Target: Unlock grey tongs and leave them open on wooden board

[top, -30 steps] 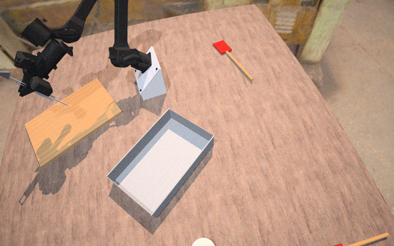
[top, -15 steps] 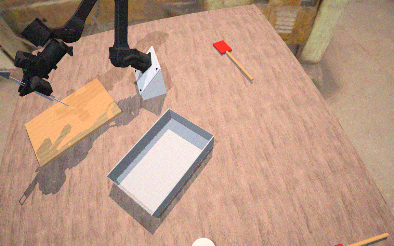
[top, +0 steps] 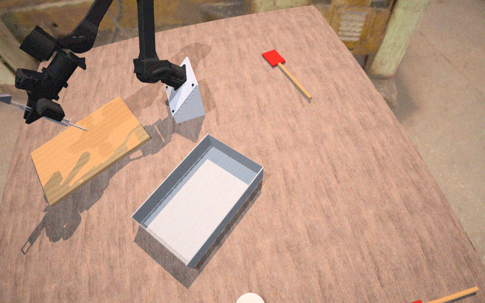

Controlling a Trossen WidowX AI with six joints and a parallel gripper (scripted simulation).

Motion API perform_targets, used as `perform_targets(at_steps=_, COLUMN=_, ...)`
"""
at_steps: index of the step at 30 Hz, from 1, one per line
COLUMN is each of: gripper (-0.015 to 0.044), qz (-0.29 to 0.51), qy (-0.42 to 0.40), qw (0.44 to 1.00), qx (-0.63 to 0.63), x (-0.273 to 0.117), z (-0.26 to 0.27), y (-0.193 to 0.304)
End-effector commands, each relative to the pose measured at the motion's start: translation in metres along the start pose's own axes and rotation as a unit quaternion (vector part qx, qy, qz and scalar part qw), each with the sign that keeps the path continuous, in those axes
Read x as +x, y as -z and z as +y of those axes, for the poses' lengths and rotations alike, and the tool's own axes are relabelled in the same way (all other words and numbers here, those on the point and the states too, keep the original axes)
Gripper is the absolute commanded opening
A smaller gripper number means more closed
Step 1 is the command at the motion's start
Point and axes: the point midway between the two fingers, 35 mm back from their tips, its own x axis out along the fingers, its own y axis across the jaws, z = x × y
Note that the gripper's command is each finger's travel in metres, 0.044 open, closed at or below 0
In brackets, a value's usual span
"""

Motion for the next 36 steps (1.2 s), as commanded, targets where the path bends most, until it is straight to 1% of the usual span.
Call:
perform_targets(at_steps=1, gripper=-0.015, qz=0.016, qy=-0.003, qw=1.0, qx=0.009, x=0.006, z=-0.002, y=-0.008)
perform_targets(at_steps=18, gripper=-0.015, qz=0.143, qy=-0.024, qw=0.989, qx=0.023, x=0.028, z=0.001, y=-0.003)
perform_targets(at_steps=36, gripper=-0.015, qz=0.276, qy=-0.029, qw=0.96, qx=0.031, x=0.041, z=0.002, y=0.006)
